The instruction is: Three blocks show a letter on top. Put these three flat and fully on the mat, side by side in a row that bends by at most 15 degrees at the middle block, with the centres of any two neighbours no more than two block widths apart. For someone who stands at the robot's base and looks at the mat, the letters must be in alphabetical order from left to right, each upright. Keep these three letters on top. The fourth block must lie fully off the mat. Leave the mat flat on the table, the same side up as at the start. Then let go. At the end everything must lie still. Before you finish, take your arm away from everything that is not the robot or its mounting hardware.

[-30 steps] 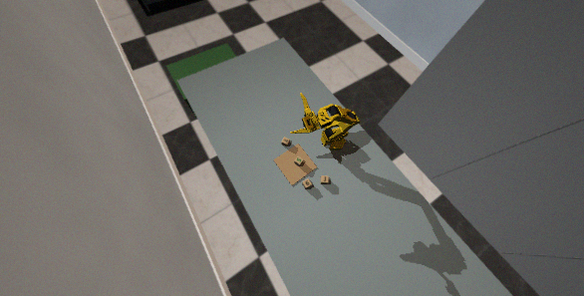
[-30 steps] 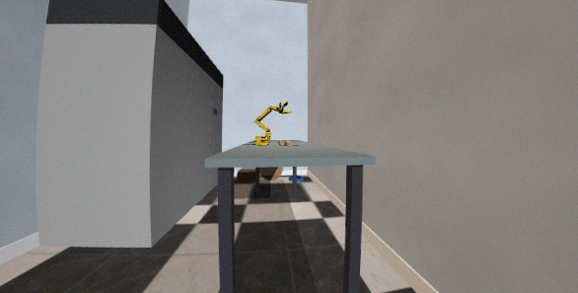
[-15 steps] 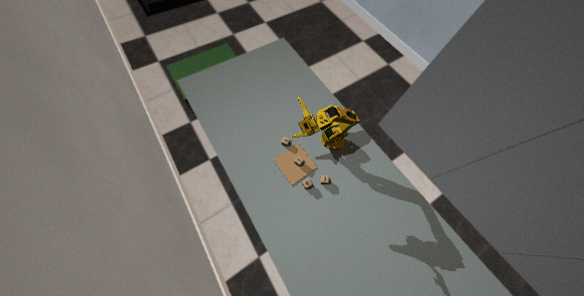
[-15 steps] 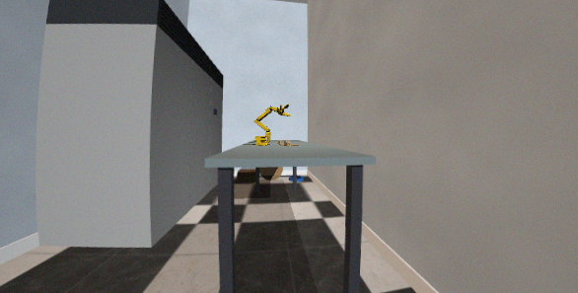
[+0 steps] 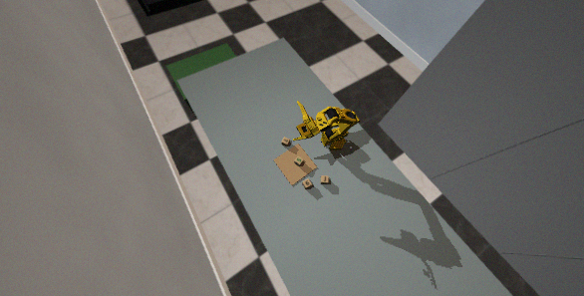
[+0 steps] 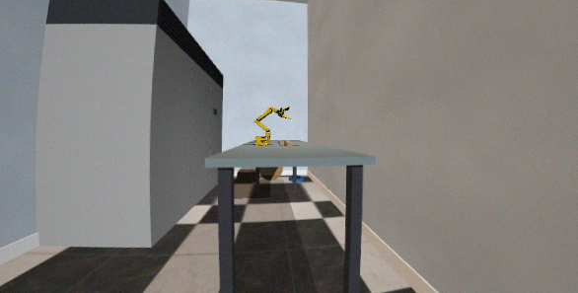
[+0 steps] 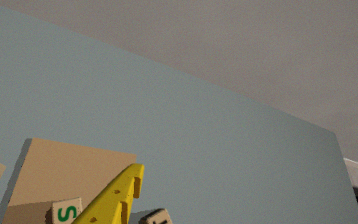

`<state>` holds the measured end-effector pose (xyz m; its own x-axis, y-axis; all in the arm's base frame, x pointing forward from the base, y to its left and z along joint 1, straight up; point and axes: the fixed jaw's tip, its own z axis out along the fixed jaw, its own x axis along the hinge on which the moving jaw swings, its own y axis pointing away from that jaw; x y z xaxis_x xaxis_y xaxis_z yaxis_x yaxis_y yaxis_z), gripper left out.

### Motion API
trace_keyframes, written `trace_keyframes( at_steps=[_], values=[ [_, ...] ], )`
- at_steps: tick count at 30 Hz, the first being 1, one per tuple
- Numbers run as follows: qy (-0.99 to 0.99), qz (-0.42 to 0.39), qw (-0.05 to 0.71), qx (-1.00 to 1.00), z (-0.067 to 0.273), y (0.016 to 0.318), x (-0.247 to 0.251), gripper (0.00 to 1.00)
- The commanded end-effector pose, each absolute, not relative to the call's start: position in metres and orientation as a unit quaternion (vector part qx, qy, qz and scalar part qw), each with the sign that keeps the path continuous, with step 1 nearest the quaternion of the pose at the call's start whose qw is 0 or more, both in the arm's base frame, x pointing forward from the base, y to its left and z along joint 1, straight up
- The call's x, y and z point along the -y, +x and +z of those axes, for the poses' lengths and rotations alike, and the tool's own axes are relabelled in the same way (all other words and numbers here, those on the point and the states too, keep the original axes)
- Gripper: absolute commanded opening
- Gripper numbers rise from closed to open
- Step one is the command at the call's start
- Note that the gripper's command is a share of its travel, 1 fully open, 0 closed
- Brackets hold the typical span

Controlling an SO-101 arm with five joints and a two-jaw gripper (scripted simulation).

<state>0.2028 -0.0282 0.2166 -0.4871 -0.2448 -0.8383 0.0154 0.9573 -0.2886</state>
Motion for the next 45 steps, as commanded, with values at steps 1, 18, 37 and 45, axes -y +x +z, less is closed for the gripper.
trace_keyframes(
  at_steps=[1,18,37,45],
  values=[
    [-0.064,-0.132,0.531,-0.834,0.233,0.200,0.026,1.00],
    [-0.055,-0.100,0.477,-0.871,0.209,0.193,0.021,1.00],
    [-0.044,-0.072,0.419,-0.904,0.187,0.183,0.015,1.00],
    [-0.034,-0.054,0.372,-0.926,0.171,0.174,0.011,1.00]
  ],
)
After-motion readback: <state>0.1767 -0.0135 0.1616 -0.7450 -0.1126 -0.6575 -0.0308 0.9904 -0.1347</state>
